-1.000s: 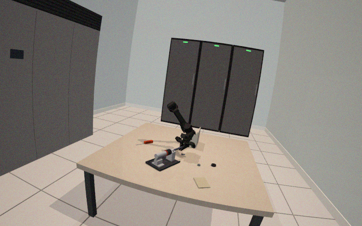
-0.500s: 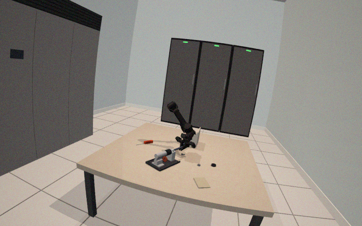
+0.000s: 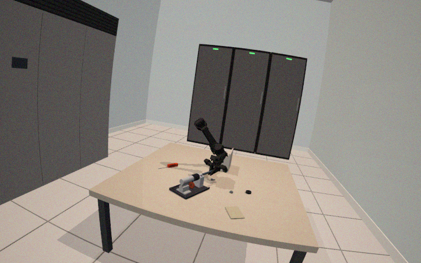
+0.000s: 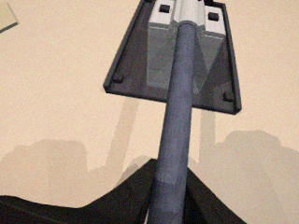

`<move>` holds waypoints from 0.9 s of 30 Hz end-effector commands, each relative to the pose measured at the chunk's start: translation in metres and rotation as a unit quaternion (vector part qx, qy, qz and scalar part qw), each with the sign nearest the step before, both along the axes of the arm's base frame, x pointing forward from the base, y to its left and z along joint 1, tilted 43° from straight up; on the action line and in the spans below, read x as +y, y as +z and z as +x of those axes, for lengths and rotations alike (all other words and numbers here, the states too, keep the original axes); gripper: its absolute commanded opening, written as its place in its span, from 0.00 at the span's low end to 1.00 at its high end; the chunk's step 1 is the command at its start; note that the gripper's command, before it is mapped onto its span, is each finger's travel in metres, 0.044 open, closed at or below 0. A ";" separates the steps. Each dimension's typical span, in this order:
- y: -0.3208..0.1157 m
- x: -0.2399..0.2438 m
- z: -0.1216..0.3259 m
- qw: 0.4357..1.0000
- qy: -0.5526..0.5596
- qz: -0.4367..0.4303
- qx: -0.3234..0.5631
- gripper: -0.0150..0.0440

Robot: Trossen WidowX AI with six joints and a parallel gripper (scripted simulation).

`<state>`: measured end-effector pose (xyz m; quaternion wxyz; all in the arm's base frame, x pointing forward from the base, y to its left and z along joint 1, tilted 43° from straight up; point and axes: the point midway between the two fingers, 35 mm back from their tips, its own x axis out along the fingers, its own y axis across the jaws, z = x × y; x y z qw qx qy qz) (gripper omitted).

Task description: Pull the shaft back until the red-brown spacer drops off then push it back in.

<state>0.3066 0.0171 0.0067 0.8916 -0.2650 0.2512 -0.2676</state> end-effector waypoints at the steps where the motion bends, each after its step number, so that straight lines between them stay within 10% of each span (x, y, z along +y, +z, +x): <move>1: 0.000 0.000 0.000 1.000 0.000 0.000 0.000 0.25; 27: 0.002 -0.001 0.007 1.000 -0.002 0.000 -0.002 0.25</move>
